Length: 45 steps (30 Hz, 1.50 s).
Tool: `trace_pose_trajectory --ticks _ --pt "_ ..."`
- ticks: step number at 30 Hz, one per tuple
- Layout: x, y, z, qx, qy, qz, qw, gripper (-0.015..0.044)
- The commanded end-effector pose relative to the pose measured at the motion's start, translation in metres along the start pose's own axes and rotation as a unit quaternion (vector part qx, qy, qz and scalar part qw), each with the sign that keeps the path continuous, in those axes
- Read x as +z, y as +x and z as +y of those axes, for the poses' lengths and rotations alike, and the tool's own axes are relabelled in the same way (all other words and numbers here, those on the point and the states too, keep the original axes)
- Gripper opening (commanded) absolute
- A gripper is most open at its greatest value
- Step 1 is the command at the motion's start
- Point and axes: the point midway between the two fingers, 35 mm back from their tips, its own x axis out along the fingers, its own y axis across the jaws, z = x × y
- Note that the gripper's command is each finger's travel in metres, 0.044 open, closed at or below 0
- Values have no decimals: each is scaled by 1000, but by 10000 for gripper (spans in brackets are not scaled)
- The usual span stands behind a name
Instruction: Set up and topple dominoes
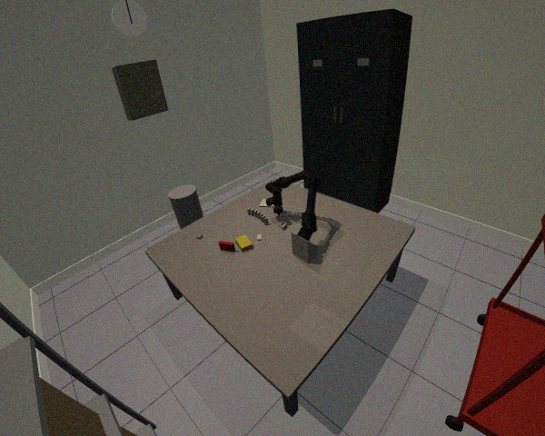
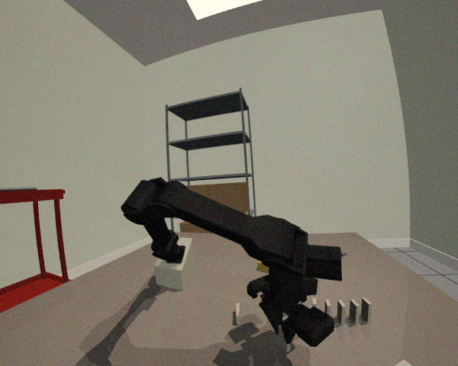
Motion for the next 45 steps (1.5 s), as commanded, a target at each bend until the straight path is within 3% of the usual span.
trace_pose_trajectory --ticks 1,11,18,24,32,45 --pt "1 -2 0 0 -3 0 1000 107" --pt "1 -133 0 3 -1 -2 1000 107" --pt "5 -135 5 3 24 -2 1000 107" --pt "41 -136 44 7 239 -4 971 107" --pt "75 -136 99 6 493 -1 870 107" --pt "76 -135 101 6 499 -1 867 107"
